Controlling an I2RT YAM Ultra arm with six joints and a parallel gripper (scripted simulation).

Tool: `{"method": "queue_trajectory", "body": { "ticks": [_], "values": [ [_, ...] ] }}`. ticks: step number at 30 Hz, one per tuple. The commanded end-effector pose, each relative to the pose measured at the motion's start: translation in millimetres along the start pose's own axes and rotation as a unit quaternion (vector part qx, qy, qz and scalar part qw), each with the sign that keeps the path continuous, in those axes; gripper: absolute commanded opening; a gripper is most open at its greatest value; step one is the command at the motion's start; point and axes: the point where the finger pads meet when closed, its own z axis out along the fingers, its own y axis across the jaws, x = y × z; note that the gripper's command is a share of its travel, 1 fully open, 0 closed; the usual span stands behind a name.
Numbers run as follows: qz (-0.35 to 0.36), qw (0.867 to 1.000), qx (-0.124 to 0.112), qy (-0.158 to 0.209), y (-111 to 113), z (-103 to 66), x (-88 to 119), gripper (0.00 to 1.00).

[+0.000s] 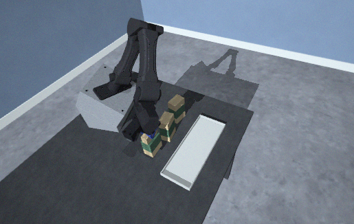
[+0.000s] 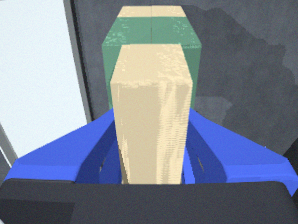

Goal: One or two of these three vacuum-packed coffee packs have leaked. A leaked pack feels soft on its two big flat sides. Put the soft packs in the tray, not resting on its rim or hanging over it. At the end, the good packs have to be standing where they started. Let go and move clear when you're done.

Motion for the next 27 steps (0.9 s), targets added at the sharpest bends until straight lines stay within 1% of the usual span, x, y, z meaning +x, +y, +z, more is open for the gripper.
{"method": "queue_trajectory", "body": {
  "ticks": [1,6,7,8,11,13,14,16,27],
  "values": [
    [-0.008,1.0,-0.02,-0.02,13.8,-18.9,-6.9,0.26],
    [-0.003,1.0,-0.02,-0.021,16.3,-19.1,-7.5,0.26],
    [-0.001,1.0,-0.014,-0.017,16.2,-15.3,-7.1,0.26],
    [-0.001,1.0,-0.005,-0.008,15.7,-7.9,-5.0,0.26],
    [-0.002,1.0,-0.005,-0.007,24.6,-7.7,-4.3,0.26],
    [-0.002,1.0,-0.005,-0.007,24.6,-7.7,-4.3,0.26],
    [0.005,1.0,-0.008,-0.014,27.1,-11.8,-10.0,0.26],
    [-0.002,1.0,-0.005,-0.008,37.0,-7.8,-4.5,0.26],
    [-0.002,1.0,-0.006,-0.008,100.9,-8.8,-5.7,0.26]
  ]
}}
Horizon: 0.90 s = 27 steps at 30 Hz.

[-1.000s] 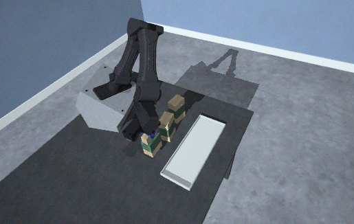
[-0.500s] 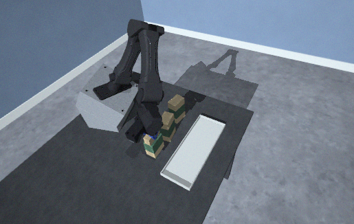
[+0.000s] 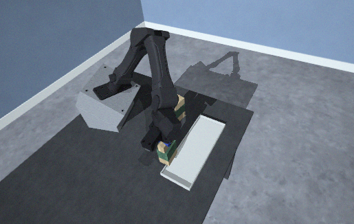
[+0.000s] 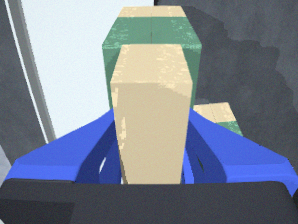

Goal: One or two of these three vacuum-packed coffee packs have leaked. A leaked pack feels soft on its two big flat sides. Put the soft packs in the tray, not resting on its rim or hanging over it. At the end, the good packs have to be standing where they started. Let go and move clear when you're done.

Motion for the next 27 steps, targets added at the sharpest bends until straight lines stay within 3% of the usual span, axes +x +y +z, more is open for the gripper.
{"method": "queue_trajectory", "body": {
  "ticks": [1,4,10,13,16,20,21,23,27],
  "values": [
    [0.016,1.0,0.004,-0.01,22.2,-9.6,-5.8,0.26],
    [0.024,1.0,0.003,-0.015,25.6,-12.6,-13.4,0.26],
    [0.016,1.0,0.004,-0.01,57.8,-9.5,-7.7,0.26],
    [0.024,1.0,0.002,-0.015,66.4,-12.7,-16.2,0.26],
    [0.018,1.0,0.003,-0.012,76.1,-10.4,-11.1,0.26],
    [0.017,1.0,0.003,-0.011,80.2,-10.0,-10.3,0.26],
    [0.018,1.0,-0.01,-0.021,84.7,-23.7,-13.8,0.26],
    [0.024,1.0,0.002,-0.016,81.7,-12.7,-17.3,0.26],
    [0.019,1.0,-0.009,-0.02,87.9,-22.5,-14.4,0.26]
  ]
}}
